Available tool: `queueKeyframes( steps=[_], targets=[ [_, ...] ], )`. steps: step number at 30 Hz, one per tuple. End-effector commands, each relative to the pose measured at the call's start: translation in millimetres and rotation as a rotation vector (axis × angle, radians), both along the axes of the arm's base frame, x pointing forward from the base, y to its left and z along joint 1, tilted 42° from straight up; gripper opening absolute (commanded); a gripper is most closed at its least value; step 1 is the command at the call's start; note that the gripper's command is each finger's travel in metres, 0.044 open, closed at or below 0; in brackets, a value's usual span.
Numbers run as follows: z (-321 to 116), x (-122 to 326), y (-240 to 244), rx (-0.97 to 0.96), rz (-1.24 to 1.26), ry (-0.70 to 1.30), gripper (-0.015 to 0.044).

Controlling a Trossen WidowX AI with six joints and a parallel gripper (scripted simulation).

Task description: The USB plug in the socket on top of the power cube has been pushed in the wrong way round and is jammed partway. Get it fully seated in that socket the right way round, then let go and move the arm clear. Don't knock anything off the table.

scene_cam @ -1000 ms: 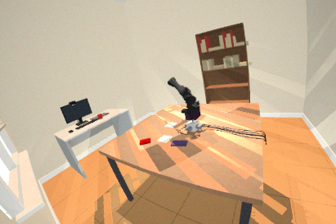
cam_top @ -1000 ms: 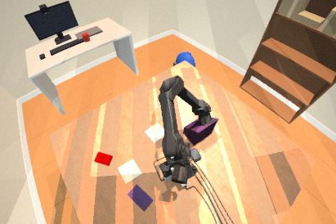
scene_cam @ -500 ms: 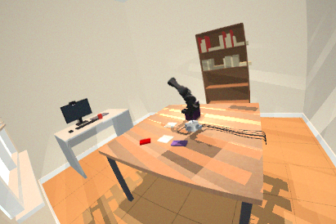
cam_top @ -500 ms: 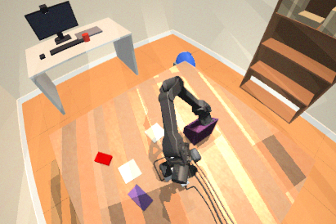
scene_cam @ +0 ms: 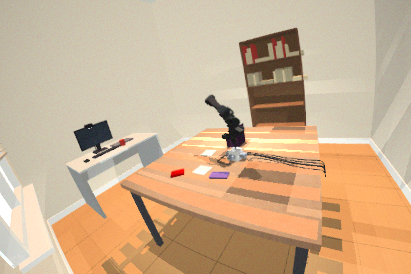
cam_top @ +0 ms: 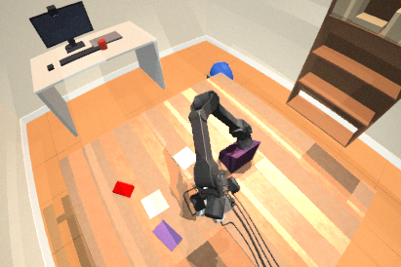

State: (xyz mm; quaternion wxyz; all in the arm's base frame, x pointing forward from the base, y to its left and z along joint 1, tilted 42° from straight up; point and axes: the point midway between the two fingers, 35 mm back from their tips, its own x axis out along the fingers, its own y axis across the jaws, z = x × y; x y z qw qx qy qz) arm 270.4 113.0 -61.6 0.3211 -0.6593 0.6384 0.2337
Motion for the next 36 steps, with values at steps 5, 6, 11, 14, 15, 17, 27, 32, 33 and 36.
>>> queueKeyframes(
  steps=[5,6,11,14,15,17,27,32,33,36],
  targets=[
    [-1.9,0.3,-2.6,-0.005,0.002,0.005,0.0],
    [-2.0,0.3,-2.6,-0.005,0.002,0.005,0.0],
    [-2.4,0.4,-3.0,-0.005,0.002,0.005,0.0],
    [-2.7,0.4,-3.3,-0.005,0.002,0.005,0.0],
    [-2.8,0.4,-3.4,-0.005,0.002,0.005,0.0],
    [-3.0,0.4,-3.5,-0.005,0.002,0.005,0.0],
    [-3.9,0.5,-4.3,-0.005,0.002,0.005,0.0],
    [-4.3,0.5,-4.7,-0.005,0.002,0.005,0.0],
    [-4.4,0.6,-4.8,-0.005,0.002,0.005,0.0],
    [-4.7,0.6,-5.0,-0.005,0.002,0.005,0.0]
  ],
)
